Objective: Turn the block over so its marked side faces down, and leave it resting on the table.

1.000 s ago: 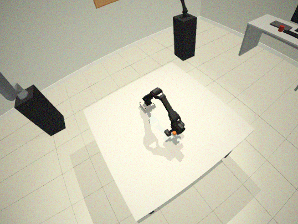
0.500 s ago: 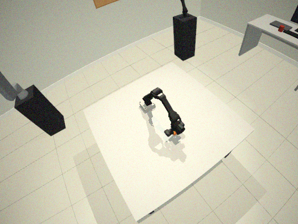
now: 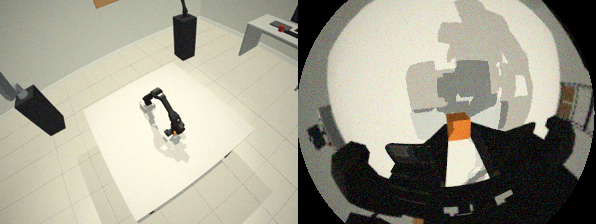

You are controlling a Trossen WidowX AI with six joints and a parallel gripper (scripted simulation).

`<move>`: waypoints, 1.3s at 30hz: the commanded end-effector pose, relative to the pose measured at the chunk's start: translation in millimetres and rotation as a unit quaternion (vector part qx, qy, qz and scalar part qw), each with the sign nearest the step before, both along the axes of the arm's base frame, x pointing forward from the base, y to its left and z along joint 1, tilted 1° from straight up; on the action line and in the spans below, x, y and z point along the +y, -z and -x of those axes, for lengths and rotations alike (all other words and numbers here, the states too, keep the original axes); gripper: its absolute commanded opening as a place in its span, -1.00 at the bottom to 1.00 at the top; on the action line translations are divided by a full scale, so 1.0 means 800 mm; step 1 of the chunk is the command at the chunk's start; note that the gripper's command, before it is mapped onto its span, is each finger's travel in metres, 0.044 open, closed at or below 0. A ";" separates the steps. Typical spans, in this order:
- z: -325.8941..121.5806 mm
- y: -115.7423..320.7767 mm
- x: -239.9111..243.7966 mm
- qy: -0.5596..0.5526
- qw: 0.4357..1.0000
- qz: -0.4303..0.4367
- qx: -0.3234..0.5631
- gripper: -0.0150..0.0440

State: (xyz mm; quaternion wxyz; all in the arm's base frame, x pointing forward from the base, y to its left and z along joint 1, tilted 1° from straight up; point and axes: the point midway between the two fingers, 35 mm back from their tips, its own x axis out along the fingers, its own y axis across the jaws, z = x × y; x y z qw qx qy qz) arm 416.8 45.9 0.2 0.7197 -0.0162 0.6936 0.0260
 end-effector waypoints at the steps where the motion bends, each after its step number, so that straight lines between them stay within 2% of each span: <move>1: -0.001 -0.022 0.000 -0.001 1.000 -0.001 -0.002 -0.49; 9: 0.000 -0.036 0.000 -0.001 1.000 -0.001 -0.007 -0.49; 39: -0.001 -0.021 0.001 0.001 0.978 -0.013 -0.208 -0.49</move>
